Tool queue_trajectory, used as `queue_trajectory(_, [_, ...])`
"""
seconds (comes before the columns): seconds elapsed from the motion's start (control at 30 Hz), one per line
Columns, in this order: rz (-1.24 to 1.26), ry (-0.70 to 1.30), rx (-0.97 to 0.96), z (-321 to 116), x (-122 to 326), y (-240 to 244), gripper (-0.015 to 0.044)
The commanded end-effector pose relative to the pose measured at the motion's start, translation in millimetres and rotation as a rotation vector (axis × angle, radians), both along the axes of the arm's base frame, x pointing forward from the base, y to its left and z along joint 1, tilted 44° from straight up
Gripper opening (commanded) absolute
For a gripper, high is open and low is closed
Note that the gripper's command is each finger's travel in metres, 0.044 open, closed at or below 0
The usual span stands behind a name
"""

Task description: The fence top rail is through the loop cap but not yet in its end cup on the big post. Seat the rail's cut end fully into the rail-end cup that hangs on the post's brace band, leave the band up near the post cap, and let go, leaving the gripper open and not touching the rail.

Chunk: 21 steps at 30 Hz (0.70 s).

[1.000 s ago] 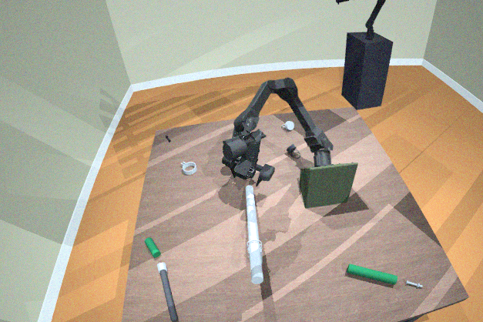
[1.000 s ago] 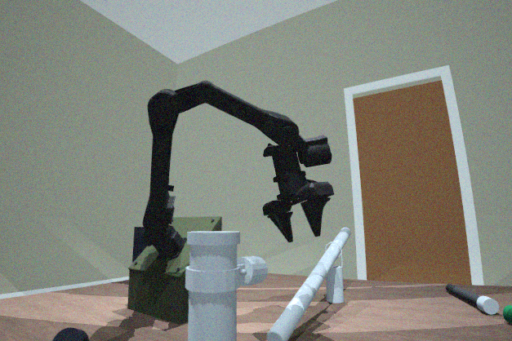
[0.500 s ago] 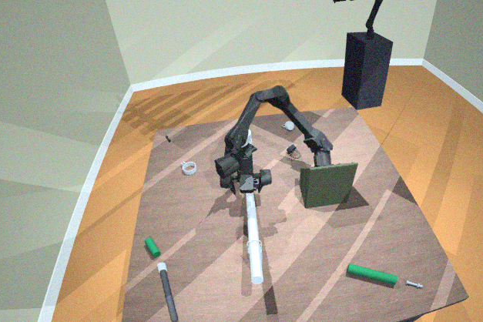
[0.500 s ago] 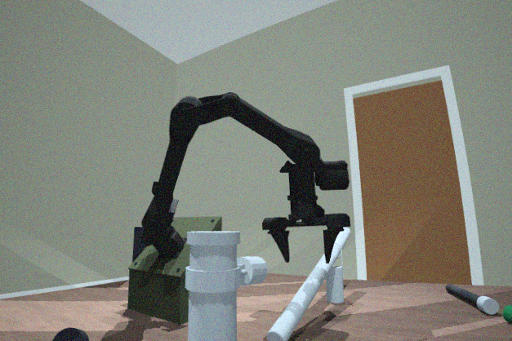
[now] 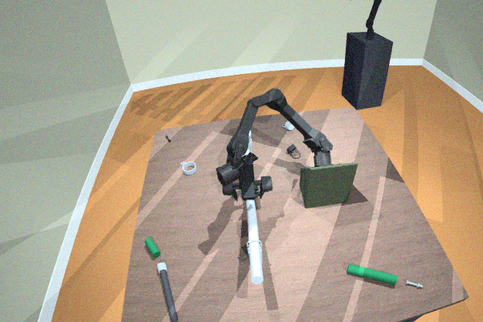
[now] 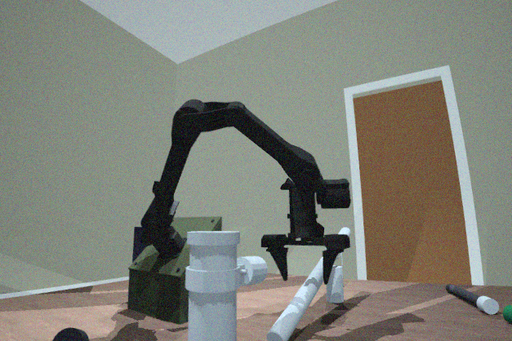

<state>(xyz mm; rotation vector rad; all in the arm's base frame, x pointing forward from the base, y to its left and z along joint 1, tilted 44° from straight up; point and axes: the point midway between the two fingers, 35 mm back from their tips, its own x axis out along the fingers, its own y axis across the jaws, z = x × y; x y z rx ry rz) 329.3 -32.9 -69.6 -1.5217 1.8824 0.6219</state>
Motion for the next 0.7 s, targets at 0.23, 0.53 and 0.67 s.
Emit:
queue_trajectory(0.23, [0.000, 0.006, -0.003, -12, -3, -12, 0.0440])
queue_trajectory(0.53, [0.000, 0.006, -0.004, -23, -5, -22, 0.0440])
queue_trajectory(0.67, [0.000, 0.006, -0.004, -27, -6, -26, 0.0440])
